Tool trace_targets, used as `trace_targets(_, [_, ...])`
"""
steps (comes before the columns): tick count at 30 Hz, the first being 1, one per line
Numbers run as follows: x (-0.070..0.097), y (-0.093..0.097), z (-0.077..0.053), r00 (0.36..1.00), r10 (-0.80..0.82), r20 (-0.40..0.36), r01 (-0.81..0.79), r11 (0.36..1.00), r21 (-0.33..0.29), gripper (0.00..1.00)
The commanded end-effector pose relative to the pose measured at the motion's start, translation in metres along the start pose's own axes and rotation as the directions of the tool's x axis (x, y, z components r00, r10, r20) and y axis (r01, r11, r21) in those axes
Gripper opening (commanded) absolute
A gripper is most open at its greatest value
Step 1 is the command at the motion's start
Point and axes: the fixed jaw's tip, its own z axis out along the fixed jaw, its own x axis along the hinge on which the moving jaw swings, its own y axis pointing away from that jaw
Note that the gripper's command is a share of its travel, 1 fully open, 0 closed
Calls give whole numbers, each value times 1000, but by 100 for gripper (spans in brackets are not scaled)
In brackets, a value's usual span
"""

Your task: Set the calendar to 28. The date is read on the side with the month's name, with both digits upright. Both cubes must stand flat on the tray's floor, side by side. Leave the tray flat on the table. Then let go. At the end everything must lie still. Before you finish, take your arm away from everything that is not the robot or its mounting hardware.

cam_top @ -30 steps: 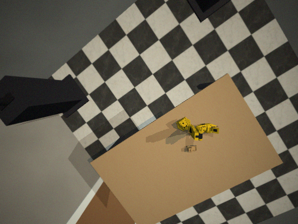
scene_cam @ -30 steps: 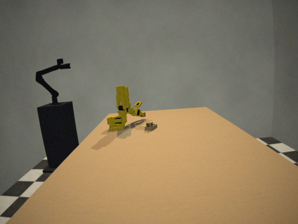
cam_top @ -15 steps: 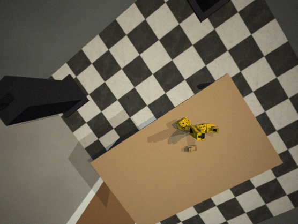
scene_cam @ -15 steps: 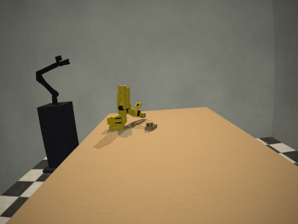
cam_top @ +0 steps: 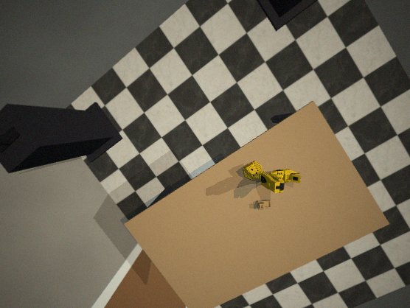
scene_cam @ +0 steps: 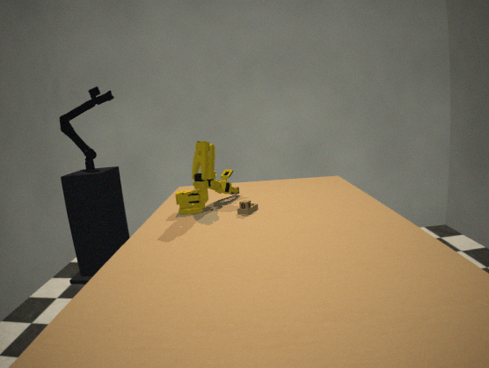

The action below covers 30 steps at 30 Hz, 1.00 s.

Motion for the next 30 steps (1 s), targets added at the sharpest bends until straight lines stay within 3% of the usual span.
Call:
trace_targets(1, [-9,-1,2,999,-5,52,5,1000,5,0])
trace_targets(30, [-3,-1,5,999,-5,52,5,1000,5,0])
